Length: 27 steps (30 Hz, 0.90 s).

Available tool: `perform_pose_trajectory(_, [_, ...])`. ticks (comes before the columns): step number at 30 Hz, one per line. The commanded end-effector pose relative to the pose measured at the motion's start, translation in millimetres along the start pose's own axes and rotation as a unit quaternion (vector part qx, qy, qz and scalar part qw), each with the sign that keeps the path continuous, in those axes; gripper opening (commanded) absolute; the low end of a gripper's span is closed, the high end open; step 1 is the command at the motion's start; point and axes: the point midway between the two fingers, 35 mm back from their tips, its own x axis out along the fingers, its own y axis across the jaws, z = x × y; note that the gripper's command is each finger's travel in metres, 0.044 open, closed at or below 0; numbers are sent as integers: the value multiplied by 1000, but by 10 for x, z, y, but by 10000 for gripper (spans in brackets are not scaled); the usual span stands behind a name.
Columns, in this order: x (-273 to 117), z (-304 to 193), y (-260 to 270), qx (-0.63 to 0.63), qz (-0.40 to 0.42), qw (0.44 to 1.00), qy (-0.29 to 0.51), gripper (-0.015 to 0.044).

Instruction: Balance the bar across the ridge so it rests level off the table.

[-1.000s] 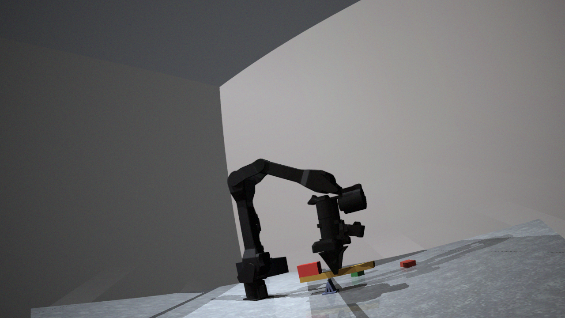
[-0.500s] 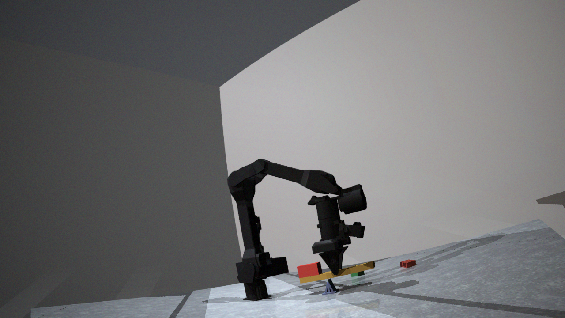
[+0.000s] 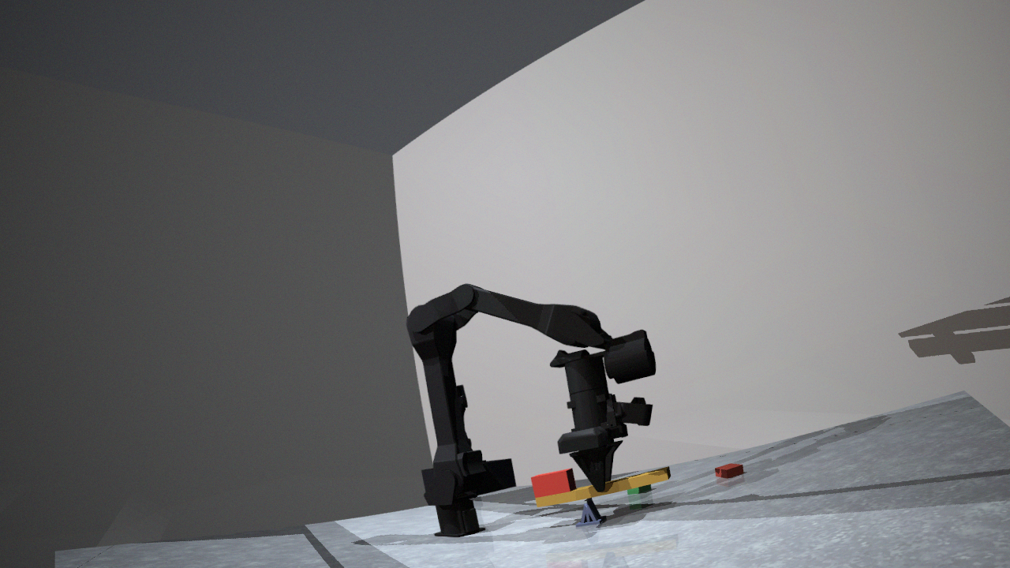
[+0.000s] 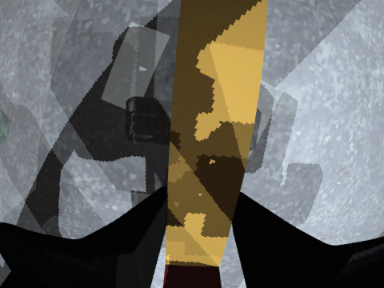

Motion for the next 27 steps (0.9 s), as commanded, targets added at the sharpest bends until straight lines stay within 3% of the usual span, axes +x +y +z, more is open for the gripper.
perform_pose_trajectory(1, [5,4,2,-1,1,1000,-1,0])
perform_pose_trajectory(27, [27,3,2,-1,1,1000,-1,0])
